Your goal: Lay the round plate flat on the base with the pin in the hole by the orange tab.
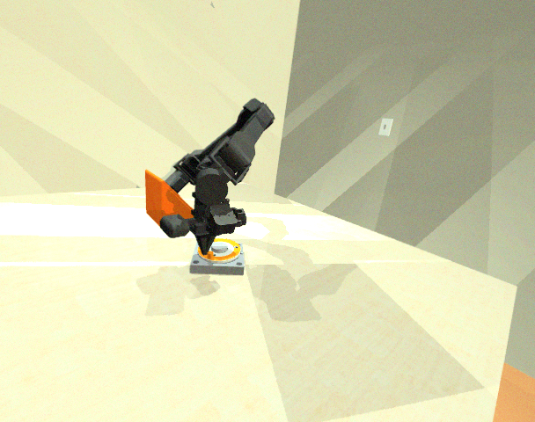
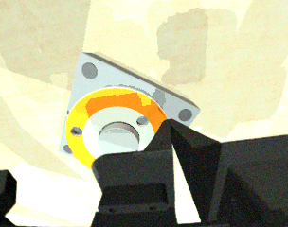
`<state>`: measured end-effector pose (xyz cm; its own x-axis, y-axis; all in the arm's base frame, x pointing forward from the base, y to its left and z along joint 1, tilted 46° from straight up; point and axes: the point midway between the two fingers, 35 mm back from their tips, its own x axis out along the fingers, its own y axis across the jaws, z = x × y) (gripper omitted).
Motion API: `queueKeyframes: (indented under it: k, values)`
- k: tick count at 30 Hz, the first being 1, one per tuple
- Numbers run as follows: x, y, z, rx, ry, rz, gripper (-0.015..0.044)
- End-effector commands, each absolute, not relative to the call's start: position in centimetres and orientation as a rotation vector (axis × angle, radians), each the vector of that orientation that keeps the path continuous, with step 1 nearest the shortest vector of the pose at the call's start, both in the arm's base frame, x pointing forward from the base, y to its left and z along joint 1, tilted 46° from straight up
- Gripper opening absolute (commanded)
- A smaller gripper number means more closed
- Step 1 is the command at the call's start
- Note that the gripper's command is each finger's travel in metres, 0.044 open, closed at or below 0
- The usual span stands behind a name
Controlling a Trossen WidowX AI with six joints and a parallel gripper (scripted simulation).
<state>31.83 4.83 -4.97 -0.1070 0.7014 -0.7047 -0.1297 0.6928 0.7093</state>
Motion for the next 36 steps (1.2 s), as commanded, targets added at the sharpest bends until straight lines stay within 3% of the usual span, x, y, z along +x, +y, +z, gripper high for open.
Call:
queueKeyframes:
  k: [1, 36]
  values:
    - [32.6, 5.2, -4.7, 0.487, 1.499, 0.763, 0.0]
    - [34.0, 6.3, -3.7, 0.487, 1.498, 0.763, 0.0]
